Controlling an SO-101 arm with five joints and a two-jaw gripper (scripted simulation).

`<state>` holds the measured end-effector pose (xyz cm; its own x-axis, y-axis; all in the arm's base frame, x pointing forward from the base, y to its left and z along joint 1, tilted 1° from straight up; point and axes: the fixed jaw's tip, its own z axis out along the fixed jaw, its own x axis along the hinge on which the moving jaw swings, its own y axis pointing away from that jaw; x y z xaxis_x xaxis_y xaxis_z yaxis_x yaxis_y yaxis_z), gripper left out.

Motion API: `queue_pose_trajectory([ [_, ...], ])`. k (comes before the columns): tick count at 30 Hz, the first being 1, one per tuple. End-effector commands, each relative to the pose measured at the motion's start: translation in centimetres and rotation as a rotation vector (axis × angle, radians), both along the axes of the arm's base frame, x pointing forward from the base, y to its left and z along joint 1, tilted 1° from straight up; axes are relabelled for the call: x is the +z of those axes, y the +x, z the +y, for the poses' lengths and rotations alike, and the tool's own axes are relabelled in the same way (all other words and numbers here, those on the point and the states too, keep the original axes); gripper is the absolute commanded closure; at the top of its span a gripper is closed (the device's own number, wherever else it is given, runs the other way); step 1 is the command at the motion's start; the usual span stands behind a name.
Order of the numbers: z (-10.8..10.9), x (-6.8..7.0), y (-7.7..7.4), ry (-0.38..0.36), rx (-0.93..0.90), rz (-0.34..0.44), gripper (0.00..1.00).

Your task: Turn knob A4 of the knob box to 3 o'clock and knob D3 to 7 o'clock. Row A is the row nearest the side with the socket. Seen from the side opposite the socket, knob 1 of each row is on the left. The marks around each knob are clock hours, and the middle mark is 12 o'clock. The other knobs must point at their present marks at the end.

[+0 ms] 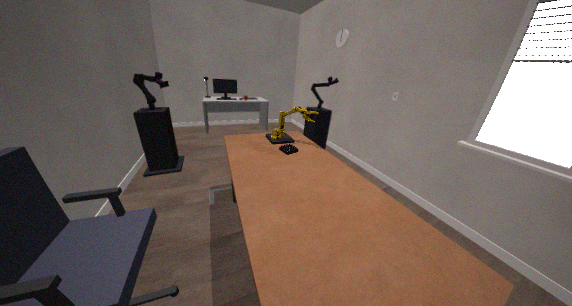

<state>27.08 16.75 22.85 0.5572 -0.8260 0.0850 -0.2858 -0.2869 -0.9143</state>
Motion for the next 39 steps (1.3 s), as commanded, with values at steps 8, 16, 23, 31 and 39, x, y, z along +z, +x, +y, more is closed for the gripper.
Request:
queue_pose_trajectory([
  [8, -5.2, -8.1, -8.4, -0.227, 0.0, 0.366, 0.6],
  [16, -7.6, -11.6, -12.1, -0.324, 0.0, 0.523, 0.6],
  [23, -8.8, -13.4, -14.1, -0.374, 0.0, 0.602, 0.6],
  [31, -8.9, -13.5, -14.2, -0.377, -0.001, 0.608, 0.6],
  [39, -9.0, -13.6, -14.1, -0.355, -0.031, 0.621, 0.6],
])
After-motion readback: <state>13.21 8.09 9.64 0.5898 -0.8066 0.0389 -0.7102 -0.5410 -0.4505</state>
